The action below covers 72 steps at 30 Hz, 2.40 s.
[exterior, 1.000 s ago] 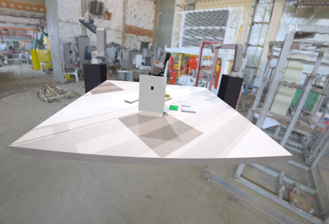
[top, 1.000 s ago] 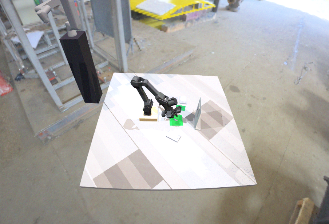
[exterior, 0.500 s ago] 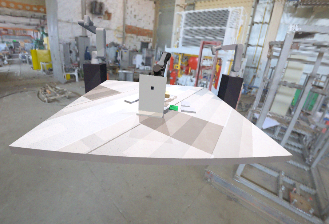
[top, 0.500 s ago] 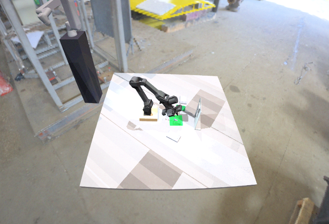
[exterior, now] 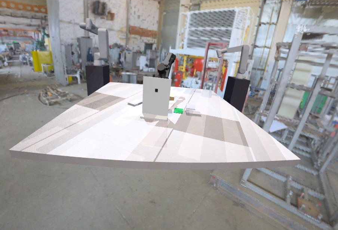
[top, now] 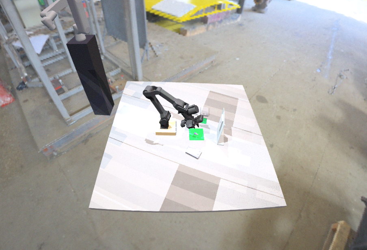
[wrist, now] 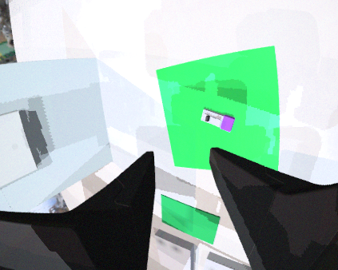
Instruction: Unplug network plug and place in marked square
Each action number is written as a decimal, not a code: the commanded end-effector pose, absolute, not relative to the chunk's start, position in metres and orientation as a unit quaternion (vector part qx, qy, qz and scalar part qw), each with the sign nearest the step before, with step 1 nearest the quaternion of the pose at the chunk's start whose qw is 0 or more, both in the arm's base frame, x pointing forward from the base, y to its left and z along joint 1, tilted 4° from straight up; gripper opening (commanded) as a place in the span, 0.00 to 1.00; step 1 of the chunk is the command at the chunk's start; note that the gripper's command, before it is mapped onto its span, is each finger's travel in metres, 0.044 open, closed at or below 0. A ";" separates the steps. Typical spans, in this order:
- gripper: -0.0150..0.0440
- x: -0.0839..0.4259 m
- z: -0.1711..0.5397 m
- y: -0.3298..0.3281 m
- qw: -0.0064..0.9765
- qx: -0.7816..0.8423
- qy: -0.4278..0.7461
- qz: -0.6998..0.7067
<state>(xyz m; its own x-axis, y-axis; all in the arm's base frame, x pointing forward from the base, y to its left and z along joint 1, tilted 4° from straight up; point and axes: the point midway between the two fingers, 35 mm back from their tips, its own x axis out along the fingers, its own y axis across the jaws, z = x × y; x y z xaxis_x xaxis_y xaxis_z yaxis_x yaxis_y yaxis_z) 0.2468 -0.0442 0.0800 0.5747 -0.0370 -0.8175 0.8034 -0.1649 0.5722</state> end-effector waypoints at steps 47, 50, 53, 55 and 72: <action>0.52 0.242 0.188 -0.050 0.581 0.671 0.286 -0.360; 0.52 0.241 0.197 -0.051 0.581 0.671 0.286 -0.360; 0.52 0.240 0.206 -0.051 0.581 0.671 0.286 -0.360; 0.52 0.239 0.212 -0.051 0.581 0.671 0.287 -0.360; 1.00 0.237 0.219 -0.051 0.582 0.671 0.287 -0.359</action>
<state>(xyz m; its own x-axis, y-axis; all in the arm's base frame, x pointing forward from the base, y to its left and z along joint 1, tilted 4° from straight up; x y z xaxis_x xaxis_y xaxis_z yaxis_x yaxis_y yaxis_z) 0.2374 -0.0517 0.2188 0.5773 -0.0394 -0.8156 0.8014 -0.1644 0.5751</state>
